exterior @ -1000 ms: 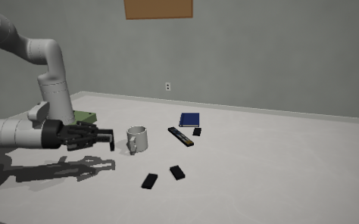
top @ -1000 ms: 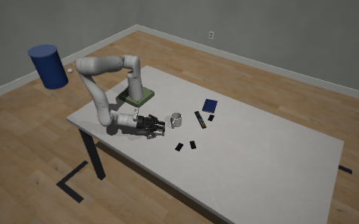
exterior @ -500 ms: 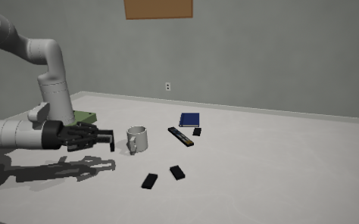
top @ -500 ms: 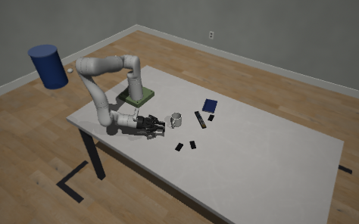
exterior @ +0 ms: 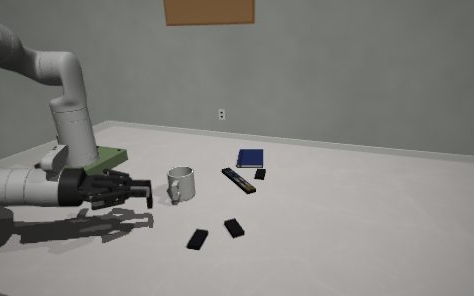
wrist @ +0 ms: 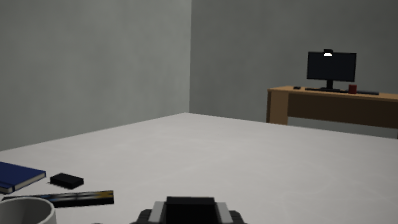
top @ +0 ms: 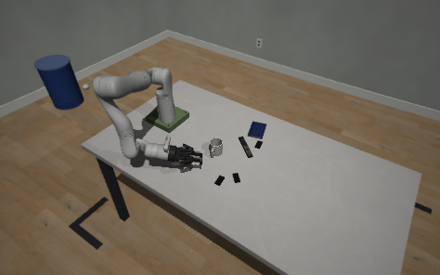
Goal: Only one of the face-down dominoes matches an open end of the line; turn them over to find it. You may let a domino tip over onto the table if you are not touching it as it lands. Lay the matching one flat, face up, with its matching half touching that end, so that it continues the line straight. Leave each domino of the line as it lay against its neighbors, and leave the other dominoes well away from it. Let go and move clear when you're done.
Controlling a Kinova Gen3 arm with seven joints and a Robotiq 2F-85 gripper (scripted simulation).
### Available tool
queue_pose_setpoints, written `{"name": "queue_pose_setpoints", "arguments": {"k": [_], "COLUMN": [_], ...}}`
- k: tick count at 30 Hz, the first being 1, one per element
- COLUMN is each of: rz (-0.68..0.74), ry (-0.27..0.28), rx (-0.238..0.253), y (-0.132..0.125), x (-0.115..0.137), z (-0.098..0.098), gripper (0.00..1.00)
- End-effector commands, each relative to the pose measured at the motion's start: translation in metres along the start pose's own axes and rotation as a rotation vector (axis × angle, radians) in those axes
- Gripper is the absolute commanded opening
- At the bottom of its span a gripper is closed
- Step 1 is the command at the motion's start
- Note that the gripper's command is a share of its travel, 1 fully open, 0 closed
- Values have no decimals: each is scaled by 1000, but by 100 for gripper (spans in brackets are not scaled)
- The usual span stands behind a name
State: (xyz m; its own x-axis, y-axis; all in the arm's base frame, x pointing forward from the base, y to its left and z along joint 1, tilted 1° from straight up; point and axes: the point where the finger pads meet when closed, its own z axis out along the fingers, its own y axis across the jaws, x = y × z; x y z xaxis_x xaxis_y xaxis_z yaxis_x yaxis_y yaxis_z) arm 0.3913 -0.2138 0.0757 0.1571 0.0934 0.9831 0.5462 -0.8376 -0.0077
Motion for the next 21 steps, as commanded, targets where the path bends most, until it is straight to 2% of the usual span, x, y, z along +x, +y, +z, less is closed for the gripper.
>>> {"name": "queue_pose_setpoints", "arguments": {"k": [1,21], "rz": [-2,-2], "ry": [0,0], "rx": [0,0], "y": [0,0], "x": [-9,-58], "z": [2,11], "gripper": [31,31]}}
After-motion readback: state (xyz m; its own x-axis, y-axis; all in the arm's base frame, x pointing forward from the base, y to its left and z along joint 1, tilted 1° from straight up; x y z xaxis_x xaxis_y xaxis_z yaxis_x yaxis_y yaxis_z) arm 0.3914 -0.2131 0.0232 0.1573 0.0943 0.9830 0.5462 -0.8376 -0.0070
